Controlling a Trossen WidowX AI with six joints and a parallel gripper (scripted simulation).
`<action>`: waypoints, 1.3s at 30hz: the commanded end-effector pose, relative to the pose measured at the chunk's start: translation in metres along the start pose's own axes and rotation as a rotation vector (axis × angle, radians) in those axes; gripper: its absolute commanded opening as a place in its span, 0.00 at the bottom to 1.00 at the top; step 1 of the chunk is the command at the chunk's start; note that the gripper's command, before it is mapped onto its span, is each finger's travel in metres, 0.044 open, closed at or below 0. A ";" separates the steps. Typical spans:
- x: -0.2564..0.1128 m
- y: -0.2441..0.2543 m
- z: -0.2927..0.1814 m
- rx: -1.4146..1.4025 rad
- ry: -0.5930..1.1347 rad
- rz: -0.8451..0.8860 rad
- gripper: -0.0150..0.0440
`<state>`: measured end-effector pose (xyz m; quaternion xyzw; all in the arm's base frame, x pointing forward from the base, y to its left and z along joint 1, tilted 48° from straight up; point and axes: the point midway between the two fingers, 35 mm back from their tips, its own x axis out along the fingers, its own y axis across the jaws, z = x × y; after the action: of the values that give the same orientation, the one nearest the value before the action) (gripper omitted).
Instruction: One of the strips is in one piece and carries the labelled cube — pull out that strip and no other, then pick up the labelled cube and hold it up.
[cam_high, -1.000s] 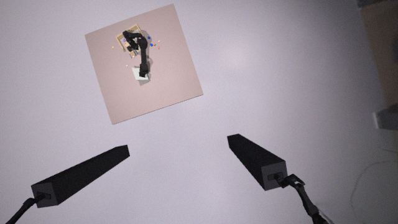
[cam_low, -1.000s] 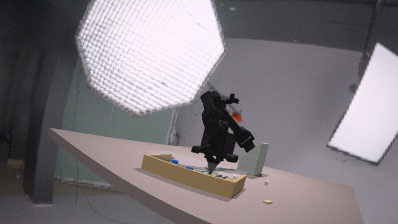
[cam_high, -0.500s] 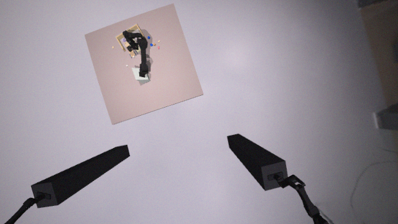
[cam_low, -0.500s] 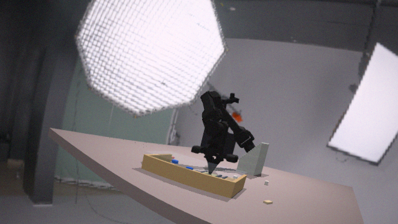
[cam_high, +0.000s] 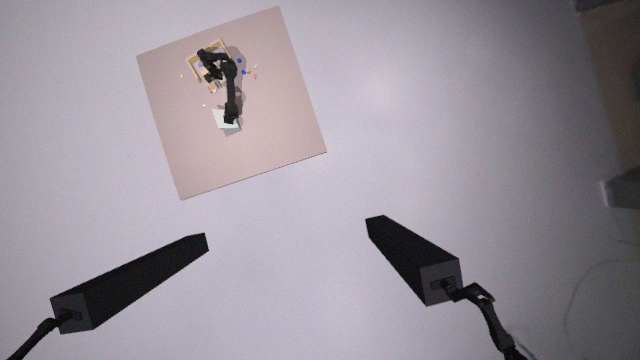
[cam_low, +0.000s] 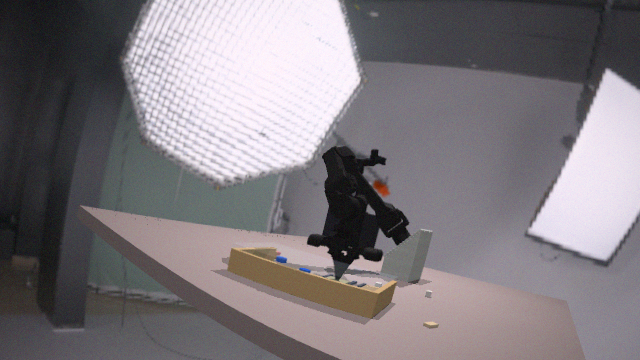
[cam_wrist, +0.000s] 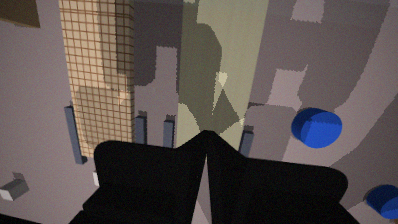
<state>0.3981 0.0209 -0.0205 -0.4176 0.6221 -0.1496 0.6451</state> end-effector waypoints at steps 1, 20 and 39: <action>0.003 -0.001 0.001 -0.001 0.004 -0.005 0.25; 0.004 0.000 -0.013 -0.001 0.004 -0.005 0.25; 0.004 0.001 -0.042 -0.002 0.005 -0.005 0.25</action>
<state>0.3666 0.0098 -0.0179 -0.4176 0.6183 -0.1501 0.6487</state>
